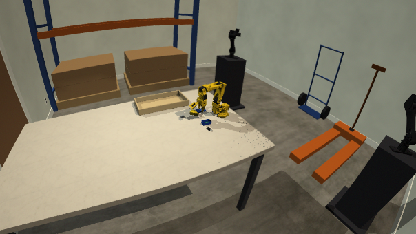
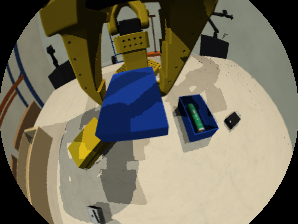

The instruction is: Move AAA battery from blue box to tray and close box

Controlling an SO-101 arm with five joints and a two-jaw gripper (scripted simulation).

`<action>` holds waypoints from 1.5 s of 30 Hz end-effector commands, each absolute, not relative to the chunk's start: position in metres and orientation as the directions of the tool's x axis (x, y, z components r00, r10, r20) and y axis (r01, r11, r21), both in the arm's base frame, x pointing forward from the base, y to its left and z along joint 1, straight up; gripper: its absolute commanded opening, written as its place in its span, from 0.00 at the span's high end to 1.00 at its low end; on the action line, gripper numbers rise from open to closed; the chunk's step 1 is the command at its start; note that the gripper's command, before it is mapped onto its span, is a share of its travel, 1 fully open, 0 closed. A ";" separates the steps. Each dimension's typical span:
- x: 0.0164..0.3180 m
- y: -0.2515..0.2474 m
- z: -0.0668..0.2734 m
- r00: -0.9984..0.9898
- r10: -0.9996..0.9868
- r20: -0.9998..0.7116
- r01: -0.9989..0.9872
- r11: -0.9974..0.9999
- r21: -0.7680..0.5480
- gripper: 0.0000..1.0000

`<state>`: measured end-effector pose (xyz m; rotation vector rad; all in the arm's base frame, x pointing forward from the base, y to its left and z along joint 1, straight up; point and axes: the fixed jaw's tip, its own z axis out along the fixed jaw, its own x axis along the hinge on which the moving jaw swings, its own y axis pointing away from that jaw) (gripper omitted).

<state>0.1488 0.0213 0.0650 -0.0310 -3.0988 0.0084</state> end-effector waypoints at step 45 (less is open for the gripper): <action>0.155 0.021 0.017 -1.000 0.018 0.000 0.018 1.000 0.000 0.79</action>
